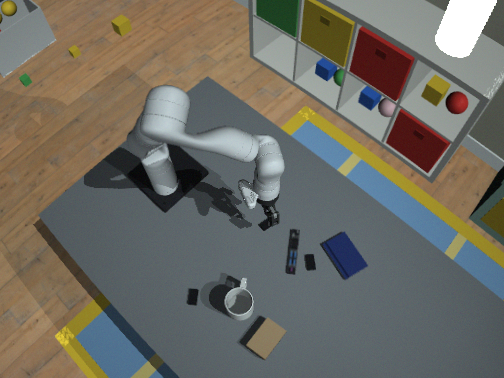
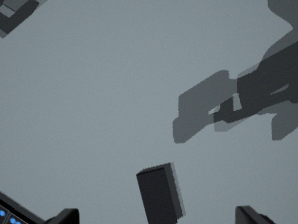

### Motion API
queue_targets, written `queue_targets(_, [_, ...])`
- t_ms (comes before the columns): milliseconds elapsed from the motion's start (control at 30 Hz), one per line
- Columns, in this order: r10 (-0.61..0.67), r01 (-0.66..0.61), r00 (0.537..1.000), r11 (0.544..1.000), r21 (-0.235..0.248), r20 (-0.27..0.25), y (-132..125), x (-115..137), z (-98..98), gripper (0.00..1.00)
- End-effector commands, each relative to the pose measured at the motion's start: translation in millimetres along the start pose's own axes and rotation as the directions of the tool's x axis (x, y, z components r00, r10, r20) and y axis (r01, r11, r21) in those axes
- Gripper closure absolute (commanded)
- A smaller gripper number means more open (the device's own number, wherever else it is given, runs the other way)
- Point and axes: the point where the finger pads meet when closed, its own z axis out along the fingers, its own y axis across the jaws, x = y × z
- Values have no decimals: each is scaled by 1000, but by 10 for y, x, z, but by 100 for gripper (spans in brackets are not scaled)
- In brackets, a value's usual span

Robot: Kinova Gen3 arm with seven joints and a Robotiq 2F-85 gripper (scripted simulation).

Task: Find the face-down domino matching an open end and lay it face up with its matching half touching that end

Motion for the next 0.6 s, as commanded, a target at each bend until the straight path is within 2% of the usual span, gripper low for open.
queue_targets(0, [-92, 92, 996, 996, -7, 11, -29, 20, 37, 0])
queue_targets(300, [-199, 199, 980, 980, -3, 17, -34, 15, 49, 0])
queue_targets(567, [-222, 222, 975, 975, -2, 19, -37, 12, 51, 0])
